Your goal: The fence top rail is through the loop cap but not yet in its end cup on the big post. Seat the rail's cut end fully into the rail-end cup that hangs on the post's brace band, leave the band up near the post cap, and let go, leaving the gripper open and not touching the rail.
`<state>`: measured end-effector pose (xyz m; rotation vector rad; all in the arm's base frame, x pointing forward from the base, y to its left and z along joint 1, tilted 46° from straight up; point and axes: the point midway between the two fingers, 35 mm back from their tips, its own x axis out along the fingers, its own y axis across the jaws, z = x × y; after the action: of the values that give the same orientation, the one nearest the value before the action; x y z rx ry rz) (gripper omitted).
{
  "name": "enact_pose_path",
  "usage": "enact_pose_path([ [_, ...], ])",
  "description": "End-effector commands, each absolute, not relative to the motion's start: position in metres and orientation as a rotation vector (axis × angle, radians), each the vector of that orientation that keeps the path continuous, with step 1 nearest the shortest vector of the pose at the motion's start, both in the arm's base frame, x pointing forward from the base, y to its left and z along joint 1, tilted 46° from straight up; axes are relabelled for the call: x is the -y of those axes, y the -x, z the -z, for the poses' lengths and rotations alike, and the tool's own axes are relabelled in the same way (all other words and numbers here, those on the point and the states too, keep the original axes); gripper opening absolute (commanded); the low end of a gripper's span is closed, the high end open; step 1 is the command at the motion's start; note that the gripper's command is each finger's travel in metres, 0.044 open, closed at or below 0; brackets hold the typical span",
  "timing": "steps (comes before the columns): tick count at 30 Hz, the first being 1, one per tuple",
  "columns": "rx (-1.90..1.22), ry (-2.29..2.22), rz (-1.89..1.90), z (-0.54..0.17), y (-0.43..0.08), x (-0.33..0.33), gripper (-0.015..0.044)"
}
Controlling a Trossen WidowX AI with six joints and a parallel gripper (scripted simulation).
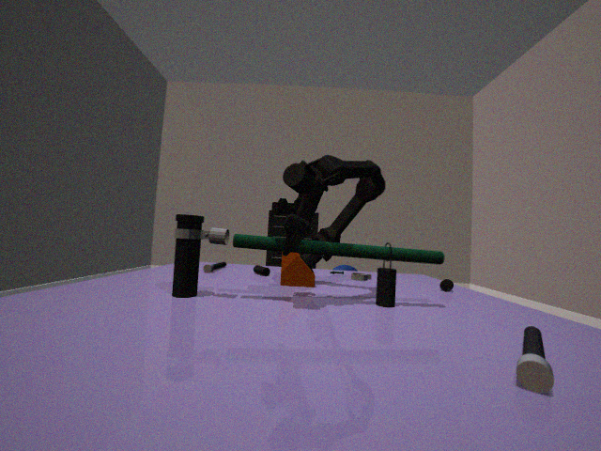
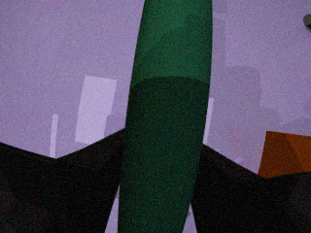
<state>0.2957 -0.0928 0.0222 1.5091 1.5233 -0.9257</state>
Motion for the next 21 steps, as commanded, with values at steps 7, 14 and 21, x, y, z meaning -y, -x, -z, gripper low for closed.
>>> enact_pose_path([
  [7, -1.523, -1.509, 0.926, -0.0223, -0.2957, 0.0929, 0.0],
  [14, -1.523, -1.509, 0.926, -0.0226, -0.2959, 0.0934, 0.0],
  [21, -1.523, -1.509, 0.926, -0.024, -0.297, 0.0958, 0.0],
])
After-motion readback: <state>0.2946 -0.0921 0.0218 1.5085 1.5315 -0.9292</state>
